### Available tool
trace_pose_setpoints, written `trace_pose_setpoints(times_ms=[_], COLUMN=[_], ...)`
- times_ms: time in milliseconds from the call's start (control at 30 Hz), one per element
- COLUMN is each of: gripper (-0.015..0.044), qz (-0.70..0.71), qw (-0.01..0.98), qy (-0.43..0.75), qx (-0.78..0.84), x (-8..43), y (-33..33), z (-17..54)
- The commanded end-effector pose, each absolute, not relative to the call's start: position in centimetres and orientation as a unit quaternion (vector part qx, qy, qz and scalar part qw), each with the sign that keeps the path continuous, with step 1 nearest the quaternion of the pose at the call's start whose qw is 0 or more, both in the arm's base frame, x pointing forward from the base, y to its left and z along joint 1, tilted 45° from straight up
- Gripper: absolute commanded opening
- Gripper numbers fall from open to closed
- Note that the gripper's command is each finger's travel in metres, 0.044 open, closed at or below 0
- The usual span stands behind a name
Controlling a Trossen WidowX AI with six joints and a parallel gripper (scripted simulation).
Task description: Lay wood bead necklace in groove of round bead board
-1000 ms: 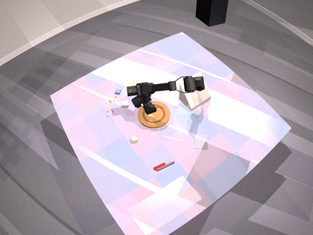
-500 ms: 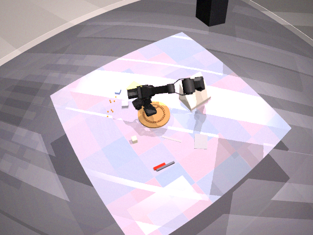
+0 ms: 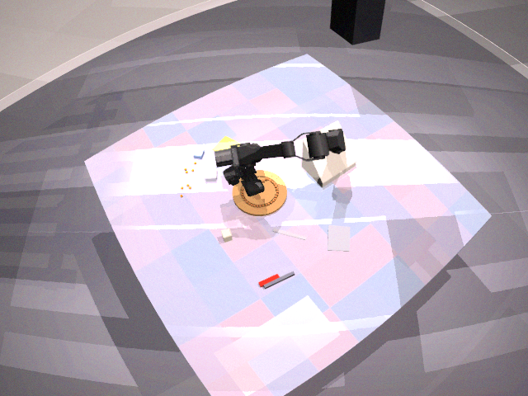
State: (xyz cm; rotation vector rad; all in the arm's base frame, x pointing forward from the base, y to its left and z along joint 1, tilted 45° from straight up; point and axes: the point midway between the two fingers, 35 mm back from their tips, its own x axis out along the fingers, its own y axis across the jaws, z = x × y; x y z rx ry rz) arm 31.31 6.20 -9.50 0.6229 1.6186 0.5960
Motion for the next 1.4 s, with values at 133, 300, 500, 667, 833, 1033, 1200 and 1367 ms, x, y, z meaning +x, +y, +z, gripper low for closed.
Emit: trace_pose_setpoints(times_ms=[133,300,500,667,833,1033,1200,1367], gripper=[0.0,0.0,0.0,0.0,0.0,0.0,0.0,0.0], qz=[0.258,0.258,0.258,0.258,0.258,0.258,0.258,0.258], qw=[0.609,0.609,0.609,0.609,0.609,0.608,0.605,0.605], qy=[0.7,0.7,0.7,0.7,0.7,0.7,0.702,0.702], qx=[0.27,0.27,0.27,0.27,0.27,0.27,0.273,0.273], x=[31.33,31.33,31.33,31.33,31.33,31.32,31.22,31.38], y=[6.19,6.19,6.19,6.19,6.19,6.16,5.78,5.52], z=[-9.48,-9.48,-9.48,-9.48,-9.48,-9.44,-9.04,-9.31])
